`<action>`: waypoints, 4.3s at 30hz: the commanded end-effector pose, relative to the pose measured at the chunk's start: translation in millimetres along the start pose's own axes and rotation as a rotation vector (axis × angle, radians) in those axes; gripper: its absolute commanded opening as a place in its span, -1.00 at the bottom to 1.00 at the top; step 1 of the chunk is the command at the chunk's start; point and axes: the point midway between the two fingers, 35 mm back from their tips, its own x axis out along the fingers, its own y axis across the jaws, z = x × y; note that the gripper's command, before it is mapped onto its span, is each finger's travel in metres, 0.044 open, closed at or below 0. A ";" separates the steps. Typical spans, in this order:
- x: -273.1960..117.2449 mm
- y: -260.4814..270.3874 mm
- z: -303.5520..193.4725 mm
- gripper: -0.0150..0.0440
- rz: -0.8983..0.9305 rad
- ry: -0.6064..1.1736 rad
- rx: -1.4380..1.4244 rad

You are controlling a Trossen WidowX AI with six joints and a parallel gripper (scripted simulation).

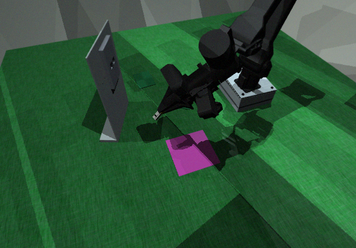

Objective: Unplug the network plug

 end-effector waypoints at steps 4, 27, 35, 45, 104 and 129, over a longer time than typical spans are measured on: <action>-1.2 18.4 20.4 -0.49 0.104 -0.147 -0.049; -15.7 65.4 58.8 -0.49 0.320 -0.442 -0.094; -9.9 71.9 61.3 -0.49 0.321 -0.441 -0.096; -3.3 80.4 64.2 -0.49 0.322 -0.440 -0.097; 14.7 107.9 74.2 -0.14 0.321 -0.441 -0.106; 4.9 103.6 68.9 0.04 0.323 -0.440 -0.105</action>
